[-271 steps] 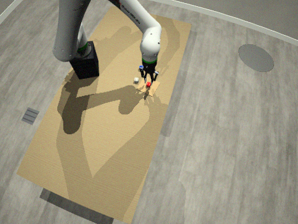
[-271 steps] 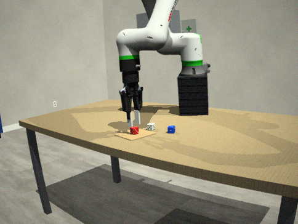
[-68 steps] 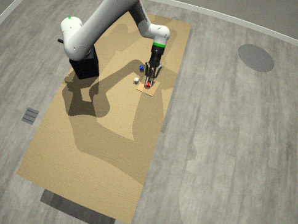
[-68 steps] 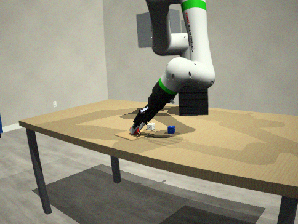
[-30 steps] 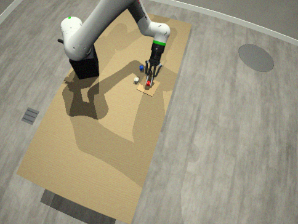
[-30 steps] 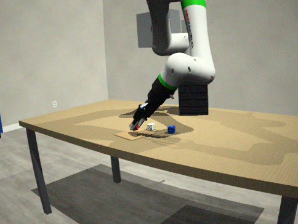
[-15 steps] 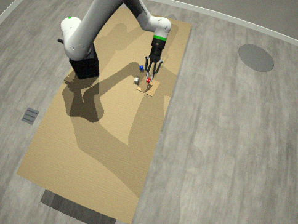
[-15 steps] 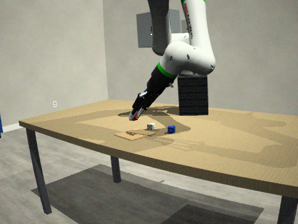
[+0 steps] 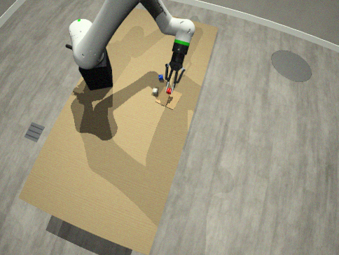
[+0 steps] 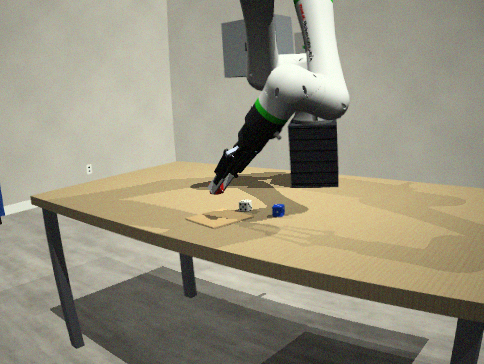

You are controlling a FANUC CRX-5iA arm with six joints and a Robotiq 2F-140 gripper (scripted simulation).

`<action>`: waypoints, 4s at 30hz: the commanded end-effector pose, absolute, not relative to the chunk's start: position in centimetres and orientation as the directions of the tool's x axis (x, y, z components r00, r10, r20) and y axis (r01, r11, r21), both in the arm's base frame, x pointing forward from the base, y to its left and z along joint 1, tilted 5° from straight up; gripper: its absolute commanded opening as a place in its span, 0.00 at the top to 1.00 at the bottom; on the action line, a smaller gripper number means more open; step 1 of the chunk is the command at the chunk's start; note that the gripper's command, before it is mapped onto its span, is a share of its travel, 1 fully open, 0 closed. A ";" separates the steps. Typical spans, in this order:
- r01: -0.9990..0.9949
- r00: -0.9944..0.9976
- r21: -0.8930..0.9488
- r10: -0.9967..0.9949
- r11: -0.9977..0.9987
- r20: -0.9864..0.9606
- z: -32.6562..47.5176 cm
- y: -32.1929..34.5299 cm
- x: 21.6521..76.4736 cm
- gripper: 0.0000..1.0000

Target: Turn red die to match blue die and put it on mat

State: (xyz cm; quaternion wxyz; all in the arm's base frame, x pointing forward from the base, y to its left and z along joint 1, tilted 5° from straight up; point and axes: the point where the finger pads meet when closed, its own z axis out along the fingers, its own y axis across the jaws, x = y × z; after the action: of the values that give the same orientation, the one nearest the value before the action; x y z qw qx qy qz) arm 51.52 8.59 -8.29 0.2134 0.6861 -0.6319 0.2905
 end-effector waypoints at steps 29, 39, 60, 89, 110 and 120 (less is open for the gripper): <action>-0.991 0.092 -0.076 -0.972 -0.111 0.216 -7.6 7.4 51.6 0.84; -0.993 0.105 -0.057 -0.993 -0.108 0.054 -7.9 6.8 51.3 0.84; -0.993 0.117 -0.055 -0.970 -0.108 -0.213 -7.9 6.0 51.3 0.84; -0.992 0.129 -0.066 -0.804 -0.112 -0.581 -8.2 5.3 51.8 0.84; -0.991 0.130 -0.076 -0.665 -0.111 -0.735 -8.4 4.8 52.0 0.84; -0.991 0.130 -0.076 -0.665 -0.111 -0.735 -8.5 4.8 52.0 0.84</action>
State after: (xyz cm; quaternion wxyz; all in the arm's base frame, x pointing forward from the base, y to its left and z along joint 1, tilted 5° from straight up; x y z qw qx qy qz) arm 51.98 4.76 -8.49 -0.2939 0.6919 -0.5984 -0.2770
